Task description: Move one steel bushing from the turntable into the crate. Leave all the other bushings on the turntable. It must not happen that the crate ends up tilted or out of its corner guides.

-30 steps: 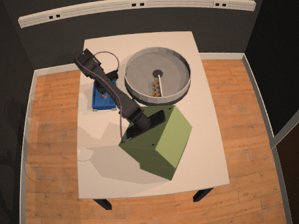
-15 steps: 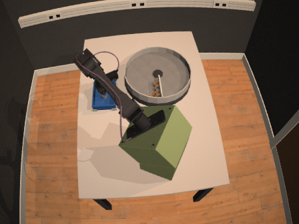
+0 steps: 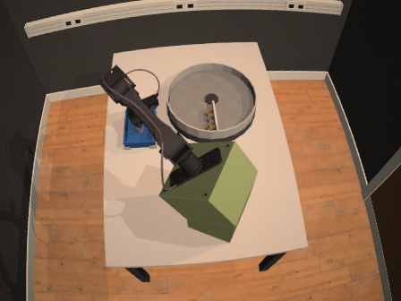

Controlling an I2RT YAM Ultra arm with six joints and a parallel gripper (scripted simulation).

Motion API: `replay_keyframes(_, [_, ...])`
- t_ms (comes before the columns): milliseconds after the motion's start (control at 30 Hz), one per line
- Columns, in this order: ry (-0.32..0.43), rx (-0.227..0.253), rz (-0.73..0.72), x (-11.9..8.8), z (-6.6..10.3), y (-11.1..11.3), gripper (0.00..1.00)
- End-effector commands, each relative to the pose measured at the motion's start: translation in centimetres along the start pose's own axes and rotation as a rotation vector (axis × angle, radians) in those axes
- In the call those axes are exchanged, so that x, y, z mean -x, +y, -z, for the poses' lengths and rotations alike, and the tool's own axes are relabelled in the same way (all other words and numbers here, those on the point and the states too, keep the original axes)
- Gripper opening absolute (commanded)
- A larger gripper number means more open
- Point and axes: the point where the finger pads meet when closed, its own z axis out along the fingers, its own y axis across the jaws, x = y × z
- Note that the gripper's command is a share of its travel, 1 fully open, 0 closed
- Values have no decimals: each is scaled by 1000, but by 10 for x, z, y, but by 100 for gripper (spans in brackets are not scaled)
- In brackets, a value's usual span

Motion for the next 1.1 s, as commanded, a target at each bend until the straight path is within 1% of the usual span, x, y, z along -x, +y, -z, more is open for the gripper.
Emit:
replay_keyframes(0, [-13, 29, 1, 1, 6, 13, 14])
replay_keyframes(567, [-13, 30, 1, 0, 7, 14, 14])
replay_keyframes(633, [-13, 36, 2, -1, 13, 16, 14])
replay_keyframes(733, [-22, 6, -9, 7, 13, 2, 14])
replay_keyframes(800, [-23, 2, -6, 7, 16, 0, 14])
replay_keyframes(900, [-19, 2, -6, 6, 25, -1, 14])
replay_keyframes(1033, [-7, 0, -6, 4, 40, -1, 14])
replay_keyframes(1067, [-7, 0, -6, 4, 40, -1, 14])
